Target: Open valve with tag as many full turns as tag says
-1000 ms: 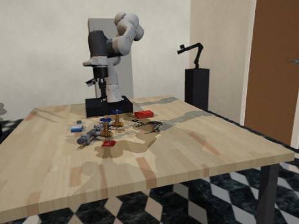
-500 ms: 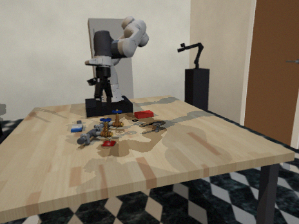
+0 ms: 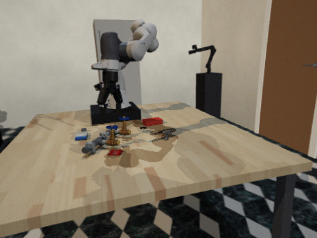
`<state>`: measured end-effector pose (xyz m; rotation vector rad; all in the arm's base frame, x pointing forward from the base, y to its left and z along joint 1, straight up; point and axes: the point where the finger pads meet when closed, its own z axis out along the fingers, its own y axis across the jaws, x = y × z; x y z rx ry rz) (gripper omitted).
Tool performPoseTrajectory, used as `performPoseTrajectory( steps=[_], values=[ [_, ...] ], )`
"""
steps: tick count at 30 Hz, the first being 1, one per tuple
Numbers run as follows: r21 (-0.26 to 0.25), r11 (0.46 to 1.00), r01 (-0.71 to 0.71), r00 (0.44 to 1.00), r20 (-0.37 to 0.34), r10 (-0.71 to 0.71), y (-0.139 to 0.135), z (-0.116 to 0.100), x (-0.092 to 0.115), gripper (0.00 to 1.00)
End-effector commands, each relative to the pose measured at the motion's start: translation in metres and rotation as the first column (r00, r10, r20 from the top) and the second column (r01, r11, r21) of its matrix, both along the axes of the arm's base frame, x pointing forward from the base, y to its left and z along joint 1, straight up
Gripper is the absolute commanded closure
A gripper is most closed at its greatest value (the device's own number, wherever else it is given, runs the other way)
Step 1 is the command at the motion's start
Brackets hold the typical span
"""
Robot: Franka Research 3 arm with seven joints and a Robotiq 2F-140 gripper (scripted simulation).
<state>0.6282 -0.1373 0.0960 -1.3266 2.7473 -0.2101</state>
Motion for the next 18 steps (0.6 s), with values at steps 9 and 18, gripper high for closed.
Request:
performPoseTrajectory(
  steps=[9,18],
  values=[
    [0.015,0.998,0.061,0.998,-0.003,-0.061,0.0017,-0.0008,-0.0014,0.0],
    [0.015,0.998,0.061,0.998,-0.004,-0.061,0.0015,-0.0032,-0.0011,0.0]
  ],
)
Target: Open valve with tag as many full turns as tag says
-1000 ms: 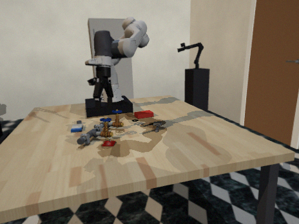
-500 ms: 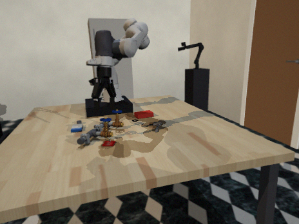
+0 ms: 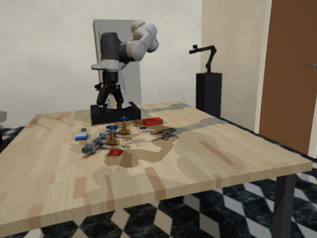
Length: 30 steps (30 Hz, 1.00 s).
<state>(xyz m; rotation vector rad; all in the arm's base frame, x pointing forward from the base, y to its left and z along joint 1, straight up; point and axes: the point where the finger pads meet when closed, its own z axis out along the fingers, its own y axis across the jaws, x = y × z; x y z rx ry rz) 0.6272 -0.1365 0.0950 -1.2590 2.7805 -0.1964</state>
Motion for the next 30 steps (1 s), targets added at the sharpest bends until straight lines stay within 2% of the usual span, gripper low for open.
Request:
performPoseTrajectory(
  steps=[1,8,30],
  values=[
    [0.004,1.0,0.012,1.0,-0.002,-0.012,0.001,-0.003,0.0,0.0],
    [0.004,1.0,0.012,1.0,-0.002,-0.012,0.0,-0.01,0.001,0.0],
    [0.004,1.0,0.012,1.0,-0.002,-0.012,-0.003,-0.053,0.006,0.0]
  ],
)
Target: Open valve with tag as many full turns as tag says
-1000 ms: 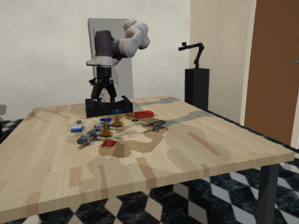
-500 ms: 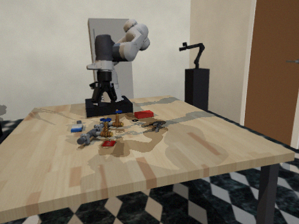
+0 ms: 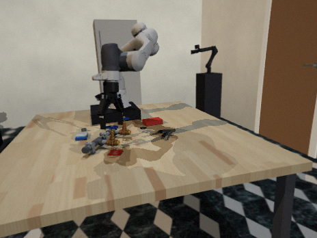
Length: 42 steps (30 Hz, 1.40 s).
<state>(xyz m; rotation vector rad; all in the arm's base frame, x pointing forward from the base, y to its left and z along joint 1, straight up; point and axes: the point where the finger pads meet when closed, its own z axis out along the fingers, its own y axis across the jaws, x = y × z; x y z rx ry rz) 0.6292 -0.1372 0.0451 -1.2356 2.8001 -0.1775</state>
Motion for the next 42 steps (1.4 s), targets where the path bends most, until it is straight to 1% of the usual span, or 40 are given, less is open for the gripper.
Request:
performPoseTrajectory(
  steps=[1,13,14,42],
  values=[
    [-0.006,1.0,-0.007,1.0,0.009,0.007,-0.0019,-0.0044,0.0038,0.0],
    [-0.006,1.0,-0.007,1.0,0.009,0.007,-0.0022,-0.0091,0.0043,0.0],
    [-0.006,1.0,-0.007,1.0,0.009,0.007,-0.0022,-0.0091,0.0043,0.9],
    [-0.006,1.0,-0.01,1.0,0.008,0.01,-0.0022,-0.0091,0.0043,0.9]
  ],
)
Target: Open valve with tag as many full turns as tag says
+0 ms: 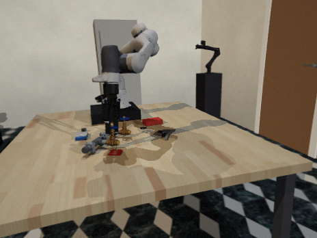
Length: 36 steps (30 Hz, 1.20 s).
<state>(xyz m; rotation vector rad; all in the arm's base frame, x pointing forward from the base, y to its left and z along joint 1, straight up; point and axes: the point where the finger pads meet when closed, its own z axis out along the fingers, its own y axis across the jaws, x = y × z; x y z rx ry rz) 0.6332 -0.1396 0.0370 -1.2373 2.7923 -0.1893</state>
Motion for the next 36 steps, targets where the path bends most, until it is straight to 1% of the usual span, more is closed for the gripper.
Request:
performPoseTrajectory(
  steps=[1,7,11,15,17,20,23,27,32,34,35,36],
  values=[
    [-0.001,1.0,-0.01,1.0,0.0,0.01,0.0002,-0.001,0.0003,0.9],
    [-0.008,0.998,-0.062,0.998,-0.005,0.062,0.0002,-0.001,0.0003,0.9],
    [-0.017,0.99,-0.14,0.99,-0.012,0.14,0.0002,-0.001,0.0003,0.9],
    [-0.03,0.966,-0.257,0.966,-0.024,0.256,0.0002,-0.001,0.0003,0.9],
    [-0.03,0.966,-0.257,0.966,-0.024,0.256,0.0002,-0.001,0.0003,0.9],
    [-0.041,0.929,-0.367,0.93,-0.038,0.365,0.0002,-0.001,0.0003,0.9],
    [-0.051,0.876,-0.479,0.878,-0.054,0.477,0.0002,-0.001,0.0003,0.9],
    [-0.058,0.82,-0.57,0.821,-0.073,0.566,0.0002,-0.001,0.0003,0.9],
    [-0.063,0.736,-0.674,0.738,-0.099,0.667,0.0002,-0.001,0.0003,0.9],
    [-0.063,0.736,-0.674,0.738,-0.099,0.667,0.0002,-0.001,0.0003,0.9],
    [-0.065,0.686,-0.725,0.688,-0.111,0.717,0.0002,-0.001,0.0003,0.9],
    [-0.065,0.666,-0.743,0.669,-0.117,0.734,0.0002,-0.001,0.0003,0.9]
  ],
)
